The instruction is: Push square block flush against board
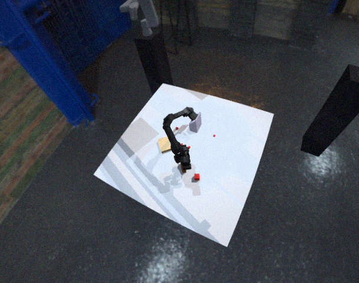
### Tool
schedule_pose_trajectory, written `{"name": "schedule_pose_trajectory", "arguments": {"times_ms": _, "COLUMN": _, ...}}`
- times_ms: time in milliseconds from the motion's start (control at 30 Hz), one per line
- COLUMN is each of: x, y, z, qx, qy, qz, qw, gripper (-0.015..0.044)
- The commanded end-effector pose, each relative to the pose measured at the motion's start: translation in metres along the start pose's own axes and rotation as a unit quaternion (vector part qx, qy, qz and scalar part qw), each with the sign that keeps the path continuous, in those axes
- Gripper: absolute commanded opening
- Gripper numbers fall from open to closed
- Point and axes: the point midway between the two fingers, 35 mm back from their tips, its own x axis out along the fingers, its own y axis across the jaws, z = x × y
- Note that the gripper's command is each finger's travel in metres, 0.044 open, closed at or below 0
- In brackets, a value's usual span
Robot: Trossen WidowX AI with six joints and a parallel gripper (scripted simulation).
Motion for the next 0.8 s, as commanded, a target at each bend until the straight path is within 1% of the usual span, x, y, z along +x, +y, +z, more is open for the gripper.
{"name": "schedule_pose_trajectory", "arguments": {"times_ms": 0, "x": -0.003, "y": 0.001, "z": 0.007, "qx": 0.000, "qy": -0.002, "qz": 0.003, "qw": 1.000, "gripper": 0.0000}}
{"name": "schedule_pose_trajectory", "arguments": {"times_ms": 767, "x": -0.003, "y": 0.002, "z": 0.026, "qx": 0.000, "qy": -0.002, "qz": 0.003, "qw": 1.000, "gripper": 0.0000}}
